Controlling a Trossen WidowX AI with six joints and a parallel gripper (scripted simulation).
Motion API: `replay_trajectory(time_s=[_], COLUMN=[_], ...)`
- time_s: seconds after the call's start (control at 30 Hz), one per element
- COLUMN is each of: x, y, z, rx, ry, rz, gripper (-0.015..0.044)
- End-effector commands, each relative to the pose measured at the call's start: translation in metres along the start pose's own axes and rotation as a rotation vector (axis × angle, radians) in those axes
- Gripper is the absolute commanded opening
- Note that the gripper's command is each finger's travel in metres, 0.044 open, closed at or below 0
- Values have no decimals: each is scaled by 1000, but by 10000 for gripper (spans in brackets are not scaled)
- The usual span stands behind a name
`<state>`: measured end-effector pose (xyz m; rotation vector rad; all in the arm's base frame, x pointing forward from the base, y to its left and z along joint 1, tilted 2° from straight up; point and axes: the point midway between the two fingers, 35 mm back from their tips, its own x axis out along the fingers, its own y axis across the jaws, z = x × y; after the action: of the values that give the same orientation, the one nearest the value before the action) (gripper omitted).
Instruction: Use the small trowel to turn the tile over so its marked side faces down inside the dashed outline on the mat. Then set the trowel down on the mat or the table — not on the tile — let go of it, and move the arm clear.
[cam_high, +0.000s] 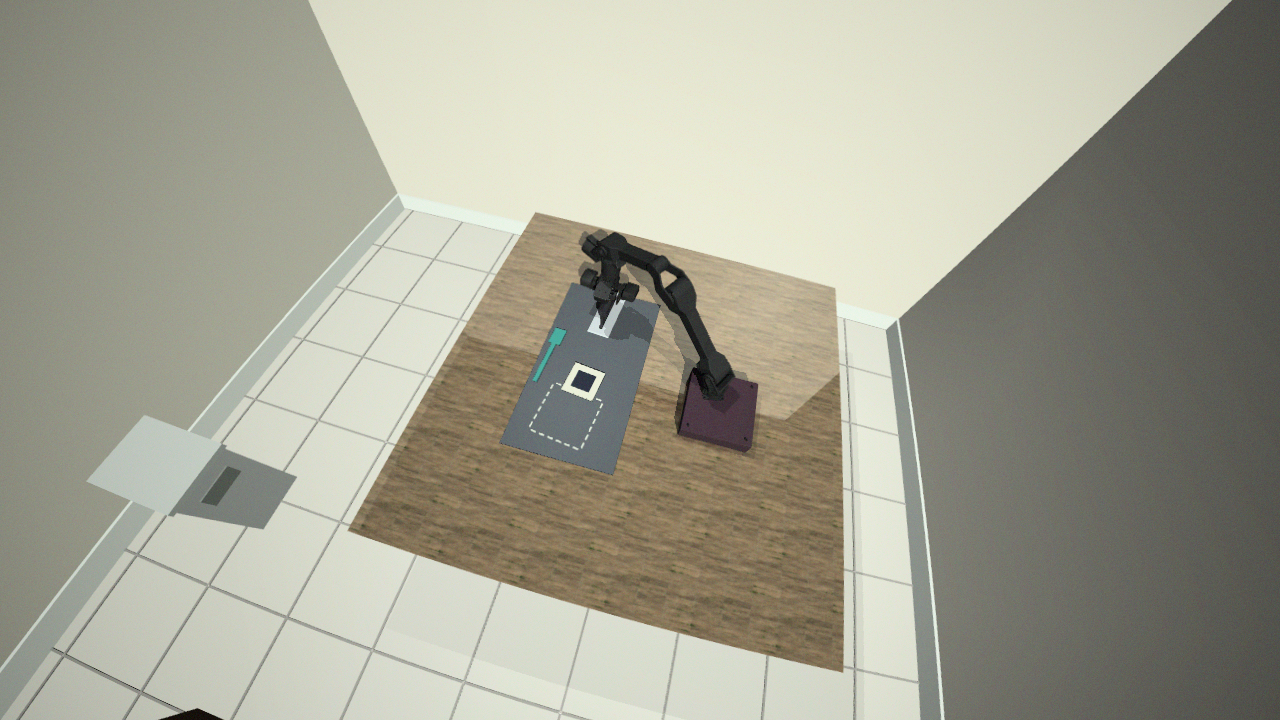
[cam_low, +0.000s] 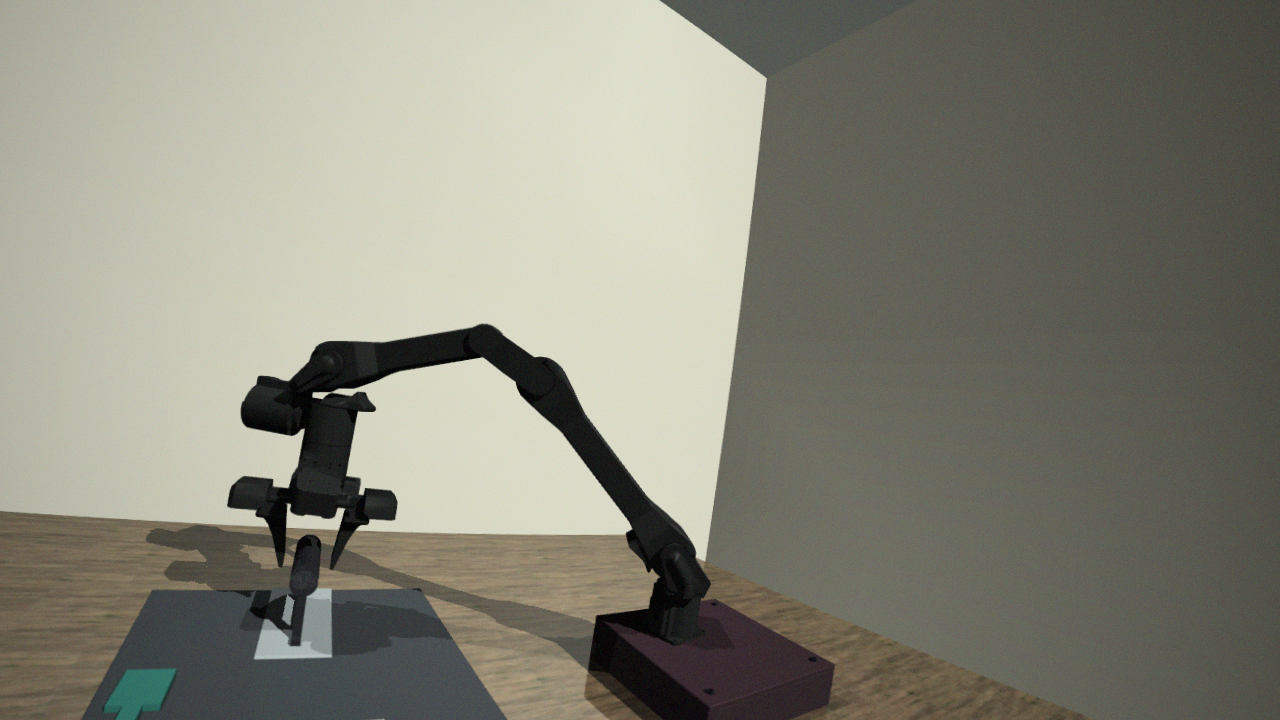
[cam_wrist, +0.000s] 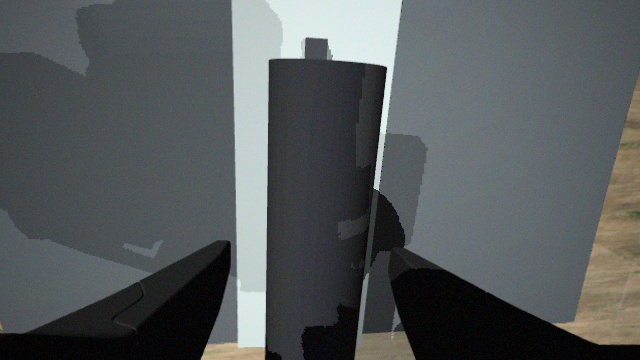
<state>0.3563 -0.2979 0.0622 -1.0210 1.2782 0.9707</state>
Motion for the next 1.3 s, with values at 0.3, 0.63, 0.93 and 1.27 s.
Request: replay_trajectory(time_s=[0.3, 0.63, 0.93, 1.27], x=[-43, -55, -51, -47], y=[4, 3, -2, -8], z=[2, 2, 1, -1], rx=[18, 14, 183, 481], ry=[-4, 2, -6, -39], rz=[3, -4, -57, -143], gripper=[270, 300, 300, 300])
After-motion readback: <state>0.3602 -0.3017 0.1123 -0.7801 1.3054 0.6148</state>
